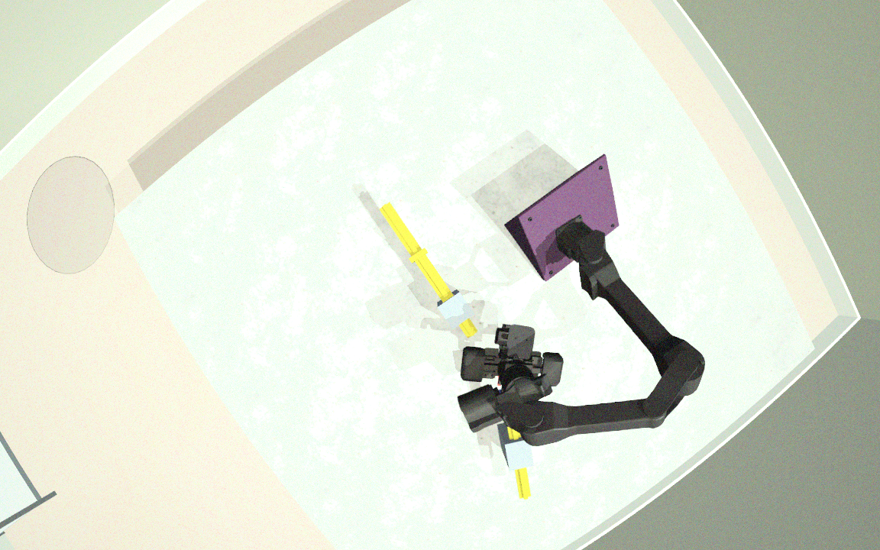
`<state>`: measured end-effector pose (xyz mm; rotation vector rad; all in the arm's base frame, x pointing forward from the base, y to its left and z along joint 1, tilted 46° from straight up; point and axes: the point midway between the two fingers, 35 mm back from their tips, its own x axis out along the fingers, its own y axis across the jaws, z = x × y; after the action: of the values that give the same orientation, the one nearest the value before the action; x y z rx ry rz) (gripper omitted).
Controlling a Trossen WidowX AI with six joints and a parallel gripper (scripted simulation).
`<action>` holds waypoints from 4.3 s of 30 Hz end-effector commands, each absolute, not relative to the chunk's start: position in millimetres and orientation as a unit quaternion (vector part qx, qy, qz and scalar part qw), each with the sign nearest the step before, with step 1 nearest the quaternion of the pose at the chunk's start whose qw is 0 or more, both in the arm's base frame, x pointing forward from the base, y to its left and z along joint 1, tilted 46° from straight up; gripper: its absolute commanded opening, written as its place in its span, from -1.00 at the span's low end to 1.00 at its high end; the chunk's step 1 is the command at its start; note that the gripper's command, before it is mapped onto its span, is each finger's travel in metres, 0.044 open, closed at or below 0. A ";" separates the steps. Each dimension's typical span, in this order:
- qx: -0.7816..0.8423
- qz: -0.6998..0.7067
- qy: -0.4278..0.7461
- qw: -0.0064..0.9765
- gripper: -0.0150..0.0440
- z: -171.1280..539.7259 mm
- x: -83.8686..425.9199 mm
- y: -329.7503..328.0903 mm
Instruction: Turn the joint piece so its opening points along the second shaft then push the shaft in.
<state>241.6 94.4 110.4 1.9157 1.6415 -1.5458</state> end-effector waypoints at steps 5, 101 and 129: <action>0.645 -0.520 0.552 0.091 -0.08 110.4 241.6 94.4; 0.617 -0.281 0.671 0.300 1.00 108.4 273.6 85.9; 0.514 -0.070 0.669 0.532 1.00 182.9 281.2 7.9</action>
<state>280.4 15.3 173.6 1.2670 1.6239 -0.2346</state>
